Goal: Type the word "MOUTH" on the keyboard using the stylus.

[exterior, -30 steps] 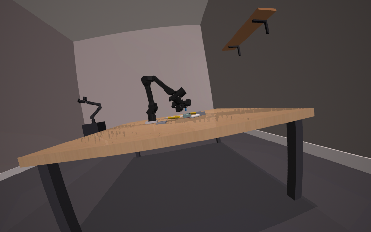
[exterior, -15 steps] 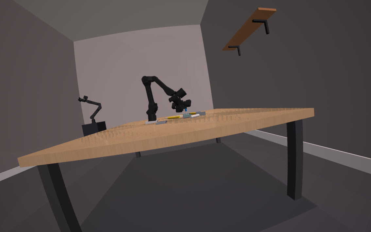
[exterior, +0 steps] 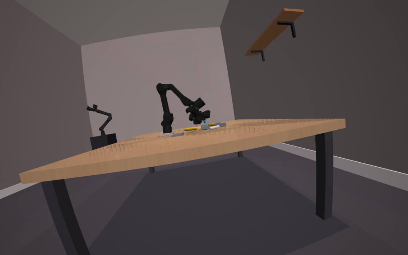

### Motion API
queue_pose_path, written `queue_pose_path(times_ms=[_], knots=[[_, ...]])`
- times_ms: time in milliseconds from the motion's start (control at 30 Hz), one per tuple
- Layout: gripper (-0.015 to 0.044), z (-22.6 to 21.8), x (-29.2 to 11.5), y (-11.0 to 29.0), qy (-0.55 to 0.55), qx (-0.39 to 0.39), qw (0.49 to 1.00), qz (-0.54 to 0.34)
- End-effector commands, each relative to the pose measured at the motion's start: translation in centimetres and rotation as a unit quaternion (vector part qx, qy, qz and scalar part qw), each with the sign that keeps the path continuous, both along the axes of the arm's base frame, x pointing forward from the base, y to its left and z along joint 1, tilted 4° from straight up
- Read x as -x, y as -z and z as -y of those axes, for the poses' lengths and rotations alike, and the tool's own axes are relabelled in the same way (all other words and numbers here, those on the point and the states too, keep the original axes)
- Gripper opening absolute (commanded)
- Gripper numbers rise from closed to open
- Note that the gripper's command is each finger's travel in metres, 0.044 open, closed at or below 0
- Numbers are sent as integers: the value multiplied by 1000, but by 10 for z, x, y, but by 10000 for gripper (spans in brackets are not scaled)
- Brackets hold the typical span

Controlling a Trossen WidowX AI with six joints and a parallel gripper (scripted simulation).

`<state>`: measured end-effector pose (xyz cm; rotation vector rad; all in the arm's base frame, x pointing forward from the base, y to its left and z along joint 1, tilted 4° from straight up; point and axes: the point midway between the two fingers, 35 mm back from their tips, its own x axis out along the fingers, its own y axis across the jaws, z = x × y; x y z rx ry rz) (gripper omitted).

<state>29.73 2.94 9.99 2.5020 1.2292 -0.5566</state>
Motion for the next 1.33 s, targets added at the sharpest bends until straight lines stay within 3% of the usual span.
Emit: queue_pose_path(times_ms=[0, 600, 900, 1300], knots=[[81, 0, 0, 3, -1, -1, 1000, -1], [81, 0, 0, 4, -1, -1, 1000, -1], [81, -1, 3, -32, -1, -1, 1000, 0], [81, -1, 3, -33, -1, -1, 1000, 0]])
